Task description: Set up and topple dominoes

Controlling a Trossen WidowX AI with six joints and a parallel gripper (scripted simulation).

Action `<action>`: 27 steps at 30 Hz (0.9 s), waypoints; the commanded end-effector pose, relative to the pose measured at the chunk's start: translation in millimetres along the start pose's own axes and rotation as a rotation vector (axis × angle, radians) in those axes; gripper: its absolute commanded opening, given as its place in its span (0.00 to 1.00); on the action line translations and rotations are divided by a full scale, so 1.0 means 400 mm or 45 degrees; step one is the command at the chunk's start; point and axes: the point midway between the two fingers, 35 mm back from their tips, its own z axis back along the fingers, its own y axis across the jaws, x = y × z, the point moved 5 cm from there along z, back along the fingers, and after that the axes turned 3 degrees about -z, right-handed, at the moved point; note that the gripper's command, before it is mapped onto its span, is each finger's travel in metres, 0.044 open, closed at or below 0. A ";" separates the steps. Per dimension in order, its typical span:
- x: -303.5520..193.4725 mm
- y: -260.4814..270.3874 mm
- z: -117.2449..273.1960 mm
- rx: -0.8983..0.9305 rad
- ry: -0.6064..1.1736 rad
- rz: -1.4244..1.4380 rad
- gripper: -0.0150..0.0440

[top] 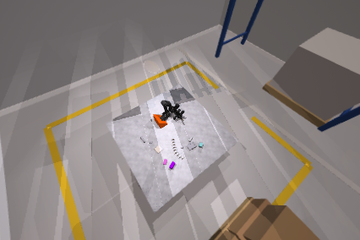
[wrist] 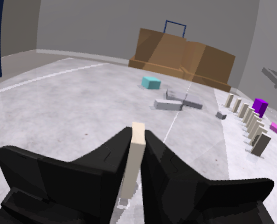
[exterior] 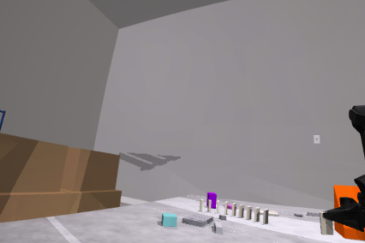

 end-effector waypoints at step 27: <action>-0.036 -0.004 -0.007 -0.003 -0.004 -0.014 0.29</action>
